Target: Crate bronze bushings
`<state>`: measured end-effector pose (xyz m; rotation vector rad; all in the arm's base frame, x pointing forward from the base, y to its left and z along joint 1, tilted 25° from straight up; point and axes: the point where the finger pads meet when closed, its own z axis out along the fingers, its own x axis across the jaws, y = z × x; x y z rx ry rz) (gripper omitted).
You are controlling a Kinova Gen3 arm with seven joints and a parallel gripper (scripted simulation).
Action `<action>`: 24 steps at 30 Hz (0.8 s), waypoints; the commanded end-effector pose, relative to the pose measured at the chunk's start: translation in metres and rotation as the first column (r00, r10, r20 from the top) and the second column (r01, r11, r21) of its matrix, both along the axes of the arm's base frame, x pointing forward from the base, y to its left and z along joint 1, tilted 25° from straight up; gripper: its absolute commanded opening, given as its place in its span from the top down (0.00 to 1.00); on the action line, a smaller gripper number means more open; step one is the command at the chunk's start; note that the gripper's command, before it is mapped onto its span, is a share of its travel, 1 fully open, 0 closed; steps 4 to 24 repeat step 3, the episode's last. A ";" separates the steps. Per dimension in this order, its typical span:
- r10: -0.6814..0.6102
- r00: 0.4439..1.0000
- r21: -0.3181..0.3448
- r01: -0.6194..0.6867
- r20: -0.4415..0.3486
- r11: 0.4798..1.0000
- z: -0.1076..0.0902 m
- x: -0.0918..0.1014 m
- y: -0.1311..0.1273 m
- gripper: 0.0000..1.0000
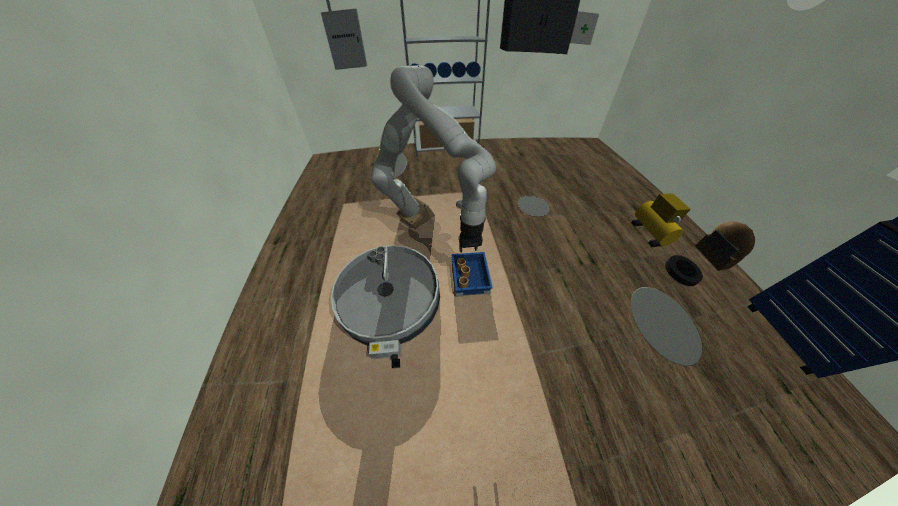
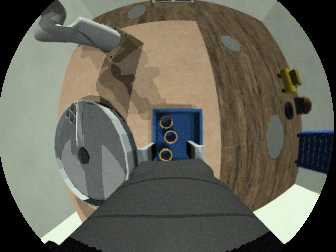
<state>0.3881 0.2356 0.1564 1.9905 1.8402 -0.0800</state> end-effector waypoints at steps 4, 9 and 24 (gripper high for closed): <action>0.001 1.000 0.001 -0.001 0.001 1.000 0.001 0.000 0.001 0.00; 0.001 1.000 0.001 -0.001 0.001 1.000 0.001 0.000 0.001 0.00; 0.001 1.000 0.001 -0.001 0.001 1.000 0.001 0.000 0.001 0.00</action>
